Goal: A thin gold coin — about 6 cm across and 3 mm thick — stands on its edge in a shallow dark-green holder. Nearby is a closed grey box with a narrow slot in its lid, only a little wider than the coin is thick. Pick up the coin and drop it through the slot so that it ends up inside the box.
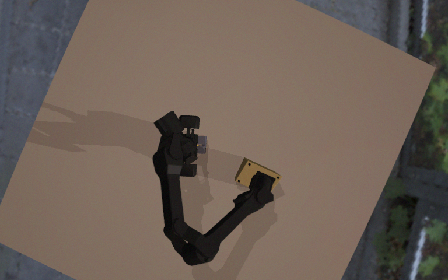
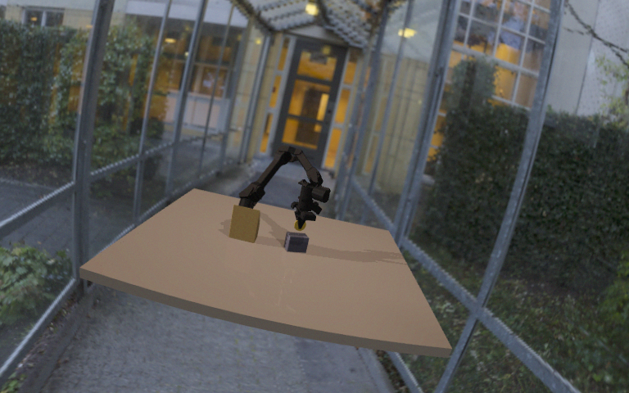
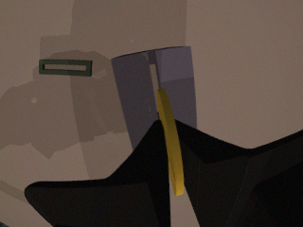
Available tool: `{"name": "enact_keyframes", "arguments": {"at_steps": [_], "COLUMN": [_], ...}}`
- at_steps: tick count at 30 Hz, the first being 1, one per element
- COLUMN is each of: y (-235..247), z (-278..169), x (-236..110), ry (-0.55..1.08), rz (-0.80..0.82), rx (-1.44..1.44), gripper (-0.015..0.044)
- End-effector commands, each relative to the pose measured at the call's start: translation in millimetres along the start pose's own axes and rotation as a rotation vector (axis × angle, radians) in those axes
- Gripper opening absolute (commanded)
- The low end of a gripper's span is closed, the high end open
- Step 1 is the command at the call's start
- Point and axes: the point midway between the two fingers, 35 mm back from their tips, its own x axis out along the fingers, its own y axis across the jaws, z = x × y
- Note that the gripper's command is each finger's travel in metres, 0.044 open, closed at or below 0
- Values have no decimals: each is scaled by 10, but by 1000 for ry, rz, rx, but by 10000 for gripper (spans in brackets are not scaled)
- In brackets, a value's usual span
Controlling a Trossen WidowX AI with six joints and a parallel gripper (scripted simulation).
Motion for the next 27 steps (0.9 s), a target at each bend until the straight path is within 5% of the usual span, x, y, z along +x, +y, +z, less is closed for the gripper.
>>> {"name": "enact_keyframes", "arguments": {"at_steps": [1, 27], "y": [-21, -15], "z": [-33, -14], "x": [23, 80], "ry": [5, -1], "rz": [1, 0], "rx": [-2, 9], "gripper": [0, 0]}}
